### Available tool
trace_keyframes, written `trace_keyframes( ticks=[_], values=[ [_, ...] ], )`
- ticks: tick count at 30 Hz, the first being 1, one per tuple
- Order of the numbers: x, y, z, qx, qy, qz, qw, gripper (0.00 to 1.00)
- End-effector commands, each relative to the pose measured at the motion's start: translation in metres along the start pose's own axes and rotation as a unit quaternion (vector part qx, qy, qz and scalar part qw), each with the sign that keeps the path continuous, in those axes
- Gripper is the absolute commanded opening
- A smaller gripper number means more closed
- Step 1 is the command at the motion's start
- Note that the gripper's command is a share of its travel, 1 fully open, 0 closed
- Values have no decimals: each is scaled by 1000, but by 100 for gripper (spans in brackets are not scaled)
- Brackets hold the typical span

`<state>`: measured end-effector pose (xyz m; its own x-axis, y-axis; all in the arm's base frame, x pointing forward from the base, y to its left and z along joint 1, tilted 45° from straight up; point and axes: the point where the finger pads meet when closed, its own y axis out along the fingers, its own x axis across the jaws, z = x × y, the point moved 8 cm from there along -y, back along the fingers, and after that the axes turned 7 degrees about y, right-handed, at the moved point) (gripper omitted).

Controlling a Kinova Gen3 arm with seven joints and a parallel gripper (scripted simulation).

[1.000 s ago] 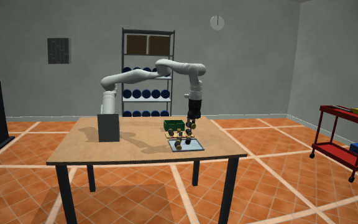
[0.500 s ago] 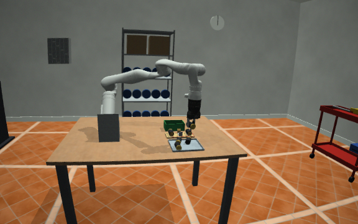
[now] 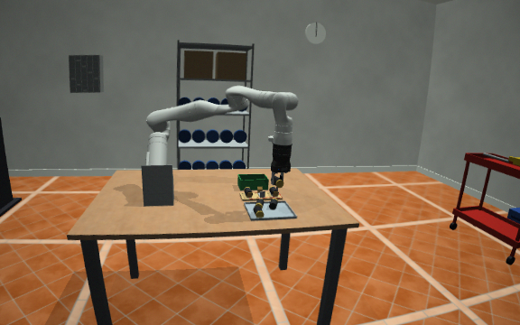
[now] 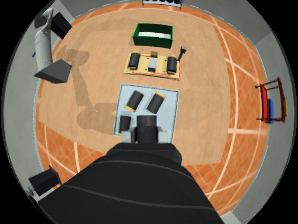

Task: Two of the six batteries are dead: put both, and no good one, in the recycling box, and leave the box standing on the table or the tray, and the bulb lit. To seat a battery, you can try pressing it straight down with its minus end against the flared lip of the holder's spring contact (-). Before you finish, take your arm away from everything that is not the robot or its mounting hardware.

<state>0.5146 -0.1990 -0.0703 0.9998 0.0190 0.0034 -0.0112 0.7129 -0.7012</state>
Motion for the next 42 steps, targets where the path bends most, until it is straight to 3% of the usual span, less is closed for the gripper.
trace_keyframes(
  ticks=[1,42],
  values=[
    [0,-1,0,-1,5,-1,1000,57],
    [0,-1,0,-1,70,-1,998,57]
  ],
)
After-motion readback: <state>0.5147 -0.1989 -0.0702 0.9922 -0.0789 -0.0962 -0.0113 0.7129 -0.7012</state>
